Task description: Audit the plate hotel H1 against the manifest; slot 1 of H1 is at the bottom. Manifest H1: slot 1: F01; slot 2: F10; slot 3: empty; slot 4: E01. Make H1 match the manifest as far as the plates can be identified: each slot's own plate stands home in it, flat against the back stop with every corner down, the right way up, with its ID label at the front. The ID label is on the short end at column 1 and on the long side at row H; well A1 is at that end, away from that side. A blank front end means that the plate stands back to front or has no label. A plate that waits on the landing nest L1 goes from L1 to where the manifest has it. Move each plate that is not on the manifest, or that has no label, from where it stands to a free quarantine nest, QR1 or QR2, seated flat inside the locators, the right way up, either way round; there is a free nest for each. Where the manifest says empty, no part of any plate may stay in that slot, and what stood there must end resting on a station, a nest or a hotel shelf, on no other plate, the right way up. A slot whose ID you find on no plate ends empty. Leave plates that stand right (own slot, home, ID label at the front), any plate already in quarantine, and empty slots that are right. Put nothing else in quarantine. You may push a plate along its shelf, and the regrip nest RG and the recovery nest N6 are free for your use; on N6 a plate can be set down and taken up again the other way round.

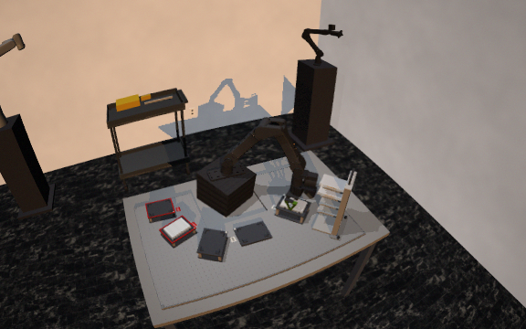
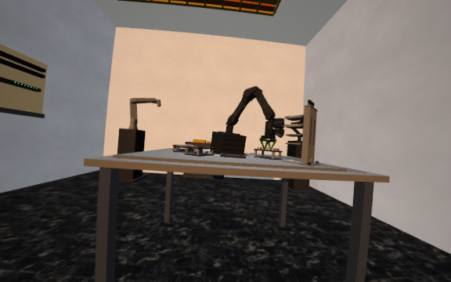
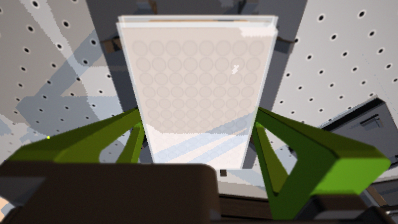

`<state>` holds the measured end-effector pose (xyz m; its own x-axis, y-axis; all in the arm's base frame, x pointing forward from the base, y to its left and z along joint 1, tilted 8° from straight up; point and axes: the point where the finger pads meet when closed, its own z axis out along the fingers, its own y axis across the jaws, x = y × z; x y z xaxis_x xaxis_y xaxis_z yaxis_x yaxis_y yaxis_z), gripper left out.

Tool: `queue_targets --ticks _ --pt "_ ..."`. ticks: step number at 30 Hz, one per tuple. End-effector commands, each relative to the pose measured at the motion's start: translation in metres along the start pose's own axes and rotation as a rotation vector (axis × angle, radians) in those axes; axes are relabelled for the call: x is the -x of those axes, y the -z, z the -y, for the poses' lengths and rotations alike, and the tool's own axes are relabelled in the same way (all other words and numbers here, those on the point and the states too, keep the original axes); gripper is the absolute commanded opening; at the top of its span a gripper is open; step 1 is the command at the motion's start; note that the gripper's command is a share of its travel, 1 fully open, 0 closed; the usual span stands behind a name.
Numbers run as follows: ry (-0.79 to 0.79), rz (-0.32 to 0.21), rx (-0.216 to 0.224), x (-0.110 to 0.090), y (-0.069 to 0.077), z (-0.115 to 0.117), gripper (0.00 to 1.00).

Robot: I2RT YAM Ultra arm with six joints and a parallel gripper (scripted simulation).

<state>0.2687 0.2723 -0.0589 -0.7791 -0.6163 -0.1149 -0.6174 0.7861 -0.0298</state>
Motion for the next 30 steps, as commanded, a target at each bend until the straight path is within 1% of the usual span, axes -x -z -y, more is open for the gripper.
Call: queue_targets --ticks 1,30 --pt "-0.001 0.025 0.003 0.006 0.007 -0.001 0.86" --pt "-0.001 0.025 0.003 0.006 0.032 -0.001 0.86"
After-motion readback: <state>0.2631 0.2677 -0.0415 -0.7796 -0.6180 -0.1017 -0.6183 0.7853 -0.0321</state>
